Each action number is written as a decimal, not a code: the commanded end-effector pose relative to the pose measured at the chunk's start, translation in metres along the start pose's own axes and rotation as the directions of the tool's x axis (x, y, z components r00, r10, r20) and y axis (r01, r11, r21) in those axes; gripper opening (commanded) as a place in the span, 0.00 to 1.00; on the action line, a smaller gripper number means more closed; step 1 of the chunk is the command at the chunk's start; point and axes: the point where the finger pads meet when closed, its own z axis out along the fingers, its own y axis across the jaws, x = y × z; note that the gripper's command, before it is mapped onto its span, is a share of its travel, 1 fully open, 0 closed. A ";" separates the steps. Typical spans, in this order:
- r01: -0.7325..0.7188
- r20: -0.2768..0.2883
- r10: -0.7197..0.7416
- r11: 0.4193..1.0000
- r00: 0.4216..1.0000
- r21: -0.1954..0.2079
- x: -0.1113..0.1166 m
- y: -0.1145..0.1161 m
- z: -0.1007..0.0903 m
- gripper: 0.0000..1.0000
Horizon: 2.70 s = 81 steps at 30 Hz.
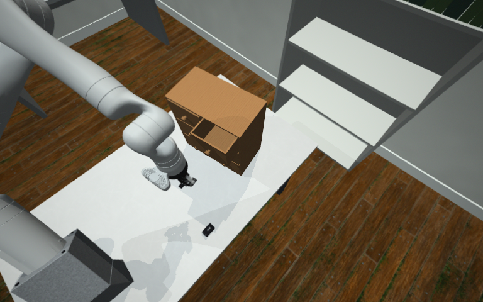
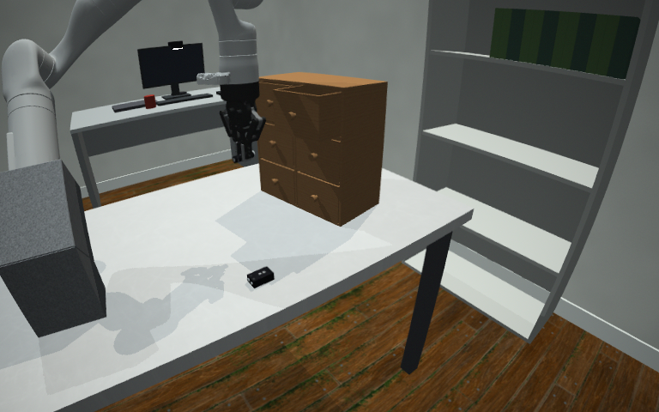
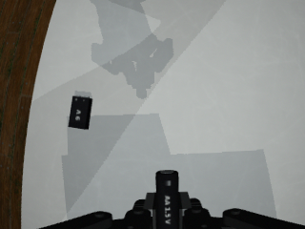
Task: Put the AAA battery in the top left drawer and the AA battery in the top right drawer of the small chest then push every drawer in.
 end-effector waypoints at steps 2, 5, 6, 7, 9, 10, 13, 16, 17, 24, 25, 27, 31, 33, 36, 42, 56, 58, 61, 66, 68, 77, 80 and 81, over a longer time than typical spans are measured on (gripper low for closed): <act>0.004 0.010 -0.004 1.000 1.000 0.010 -0.003 -0.002 -0.022 0.09; 0.004 0.010 -0.004 1.000 1.000 0.010 -0.003 -0.002 -0.038 0.09; 0.004 0.010 -0.004 1.000 1.000 0.010 -0.003 -0.002 -0.043 0.09; 0.004 0.010 -0.004 1.000 1.000 0.010 -0.003 -0.002 -0.048 0.09; 0.004 0.010 -0.004 1.000 1.000 0.010 -0.003 -0.002 -0.058 0.09; 0.004 0.010 -0.004 1.000 1.000 0.010 -0.003 -0.001 -0.063 0.09; 0.004 0.010 -0.004 1.000 1.000 0.010 -0.003 -0.001 -0.077 0.09; 0.004 0.010 -0.004 1.000 1.000 0.010 -0.003 -0.001 -0.081 0.09; 0.004 0.010 -0.004 1.000 1.000 0.010 -0.003 -0.001 -0.086 0.09; 0.004 0.010 -0.004 1.000 1.000 0.010 -0.003 -0.001 -0.114 0.09; 0.004 0.010 -0.004 1.000 1.000 0.010 -0.003 -0.001 -0.118 0.09; 0.004 0.010 -0.004 1.000 1.000 0.010 -0.002 -0.001 -0.124 0.09; 0.004 0.010 -0.004 1.000 1.000 0.010 -0.002 -0.001 -0.133 0.09; 0.004 0.010 -0.004 1.000 1.000 0.010 -0.002 -0.001 -0.135 0.09; 0.004 0.010 -0.004 1.000 1.000 0.010 -0.002 -0.001 -0.142 0.09; 0.004 0.010 -0.004 1.000 1.000 0.010 -0.002 -0.001 -0.151 0.09; 0.004 0.010 -0.004 1.000 1.000 0.010 -0.002 -0.001 -0.156 0.09; 0.004 0.010 -0.004 1.000 1.000 0.010 -0.002 -0.001 -0.156 0.09; 0.004 0.011 -0.004 1.000 1.000 0.010 -0.002 -0.001 -0.156 0.09; 0.004 0.012 -0.004 1.000 1.000 0.010 -0.002 -0.001 -0.156 0.09; 0.004 0.015 -0.004 1.000 1.000 0.010 -0.002 -0.001 -0.156 0.09; 0.004 0.041 -0.004 1.000 0.999 0.010 -0.002 -0.001 -0.156 0.09; 0.004 0.058 -0.004 1.000 0.998 0.010 -0.002 -0.001 -0.156 0.09; 0.004 0.064 -0.004 1.000 0.998 0.010 -0.002 -0.001 -0.156 0.09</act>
